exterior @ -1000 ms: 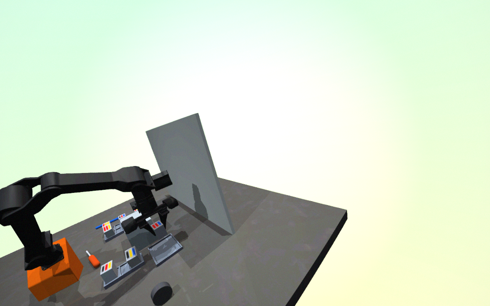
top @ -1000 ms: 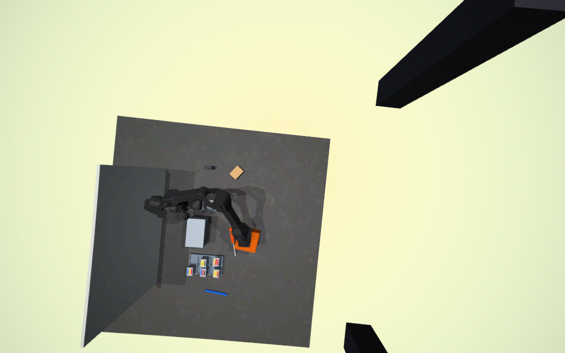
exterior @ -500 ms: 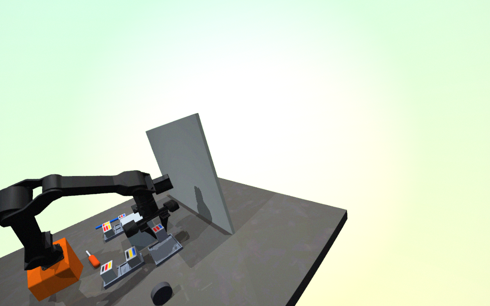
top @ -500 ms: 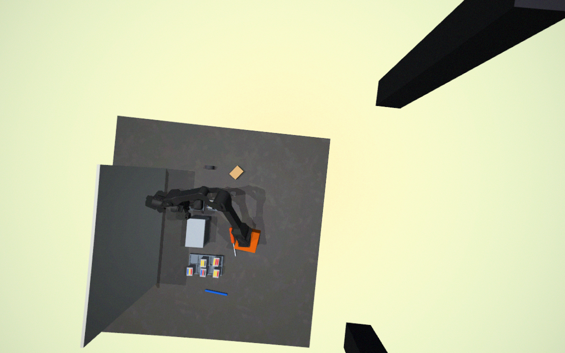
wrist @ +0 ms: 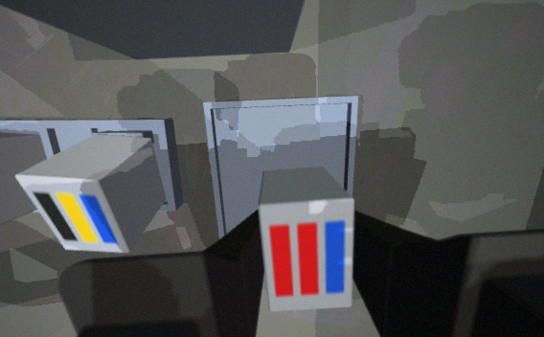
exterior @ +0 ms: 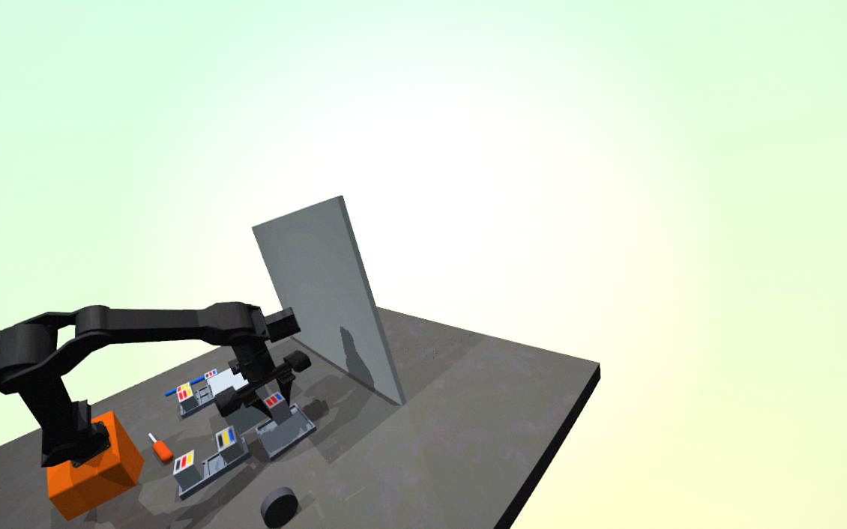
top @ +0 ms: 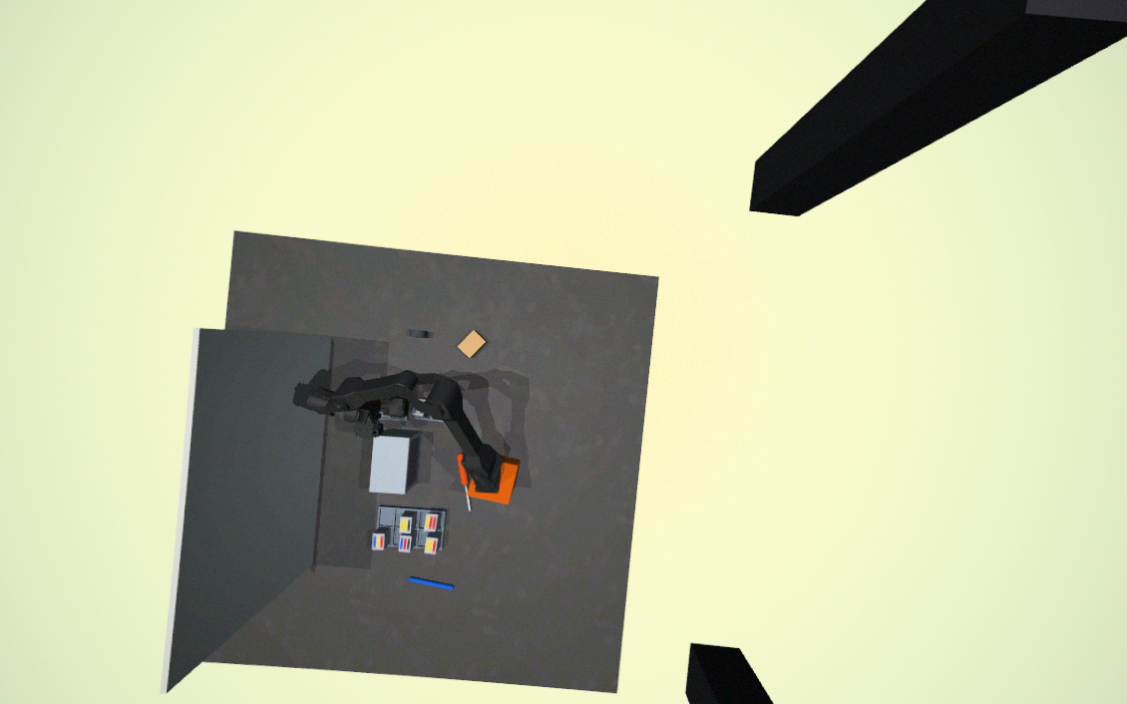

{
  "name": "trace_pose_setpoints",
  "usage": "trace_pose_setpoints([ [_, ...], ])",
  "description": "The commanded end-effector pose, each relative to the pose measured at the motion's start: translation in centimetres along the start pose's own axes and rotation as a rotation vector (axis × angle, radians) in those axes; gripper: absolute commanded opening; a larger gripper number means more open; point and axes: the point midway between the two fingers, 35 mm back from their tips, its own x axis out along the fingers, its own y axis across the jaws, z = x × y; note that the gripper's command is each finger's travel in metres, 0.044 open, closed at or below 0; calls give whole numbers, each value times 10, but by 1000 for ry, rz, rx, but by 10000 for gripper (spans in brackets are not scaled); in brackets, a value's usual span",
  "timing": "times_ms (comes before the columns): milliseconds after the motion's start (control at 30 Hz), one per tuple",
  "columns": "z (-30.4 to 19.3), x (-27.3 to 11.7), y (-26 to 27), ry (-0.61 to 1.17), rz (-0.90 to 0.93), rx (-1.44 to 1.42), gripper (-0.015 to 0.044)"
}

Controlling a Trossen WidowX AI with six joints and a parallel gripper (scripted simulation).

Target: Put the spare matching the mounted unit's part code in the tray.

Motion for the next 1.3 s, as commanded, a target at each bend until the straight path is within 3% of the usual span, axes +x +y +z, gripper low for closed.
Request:
trace_pose_setpoints([
  [0, 0, 4, 1, 5, 1, -5, 0],
  [800, -1, 24, 6, 10, 3, -5, 0],
  [1267, -1, 21, 5, 6, 1, 0, 367],
])
